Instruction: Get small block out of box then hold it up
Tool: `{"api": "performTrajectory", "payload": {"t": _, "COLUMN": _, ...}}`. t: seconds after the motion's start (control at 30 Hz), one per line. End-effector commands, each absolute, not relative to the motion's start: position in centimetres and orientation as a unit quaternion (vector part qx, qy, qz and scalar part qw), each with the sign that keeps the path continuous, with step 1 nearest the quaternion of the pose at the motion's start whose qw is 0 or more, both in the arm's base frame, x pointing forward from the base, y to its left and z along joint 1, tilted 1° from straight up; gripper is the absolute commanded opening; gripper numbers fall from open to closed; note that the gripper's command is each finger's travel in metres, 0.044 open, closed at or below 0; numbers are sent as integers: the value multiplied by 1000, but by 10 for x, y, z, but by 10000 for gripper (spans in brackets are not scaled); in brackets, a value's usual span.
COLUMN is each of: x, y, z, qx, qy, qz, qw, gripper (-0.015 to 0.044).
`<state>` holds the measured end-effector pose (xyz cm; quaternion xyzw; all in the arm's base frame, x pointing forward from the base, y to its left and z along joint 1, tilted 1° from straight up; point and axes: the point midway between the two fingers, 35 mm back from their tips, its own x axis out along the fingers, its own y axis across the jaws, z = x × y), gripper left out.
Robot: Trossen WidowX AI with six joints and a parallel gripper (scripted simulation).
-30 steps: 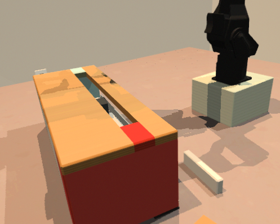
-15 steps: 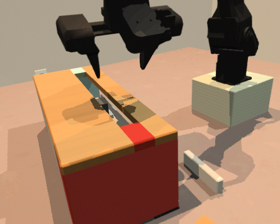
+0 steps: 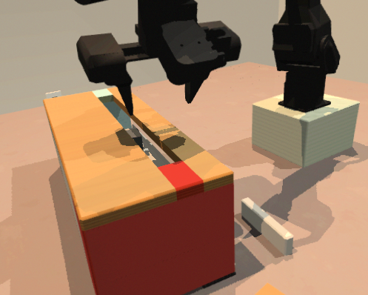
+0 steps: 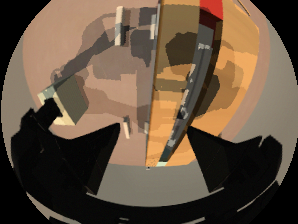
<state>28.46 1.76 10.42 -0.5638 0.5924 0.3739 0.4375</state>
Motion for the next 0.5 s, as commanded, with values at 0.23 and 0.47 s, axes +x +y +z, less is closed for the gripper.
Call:
{"api": "performTrajectory", "payload": {"t": 0.23, "x": 283, "y": 18, "z": 84, "qx": -560, "qy": 595, "qz": 376, "qw": 438, "gripper": 400}}
{"api": "performTrajectory", "payload": {"t": 0.47, "x": 283, "y": 18, "z": 73, "qx": -560, "qy": 595, "qz": 376, "qw": 438, "gripper": 400}}
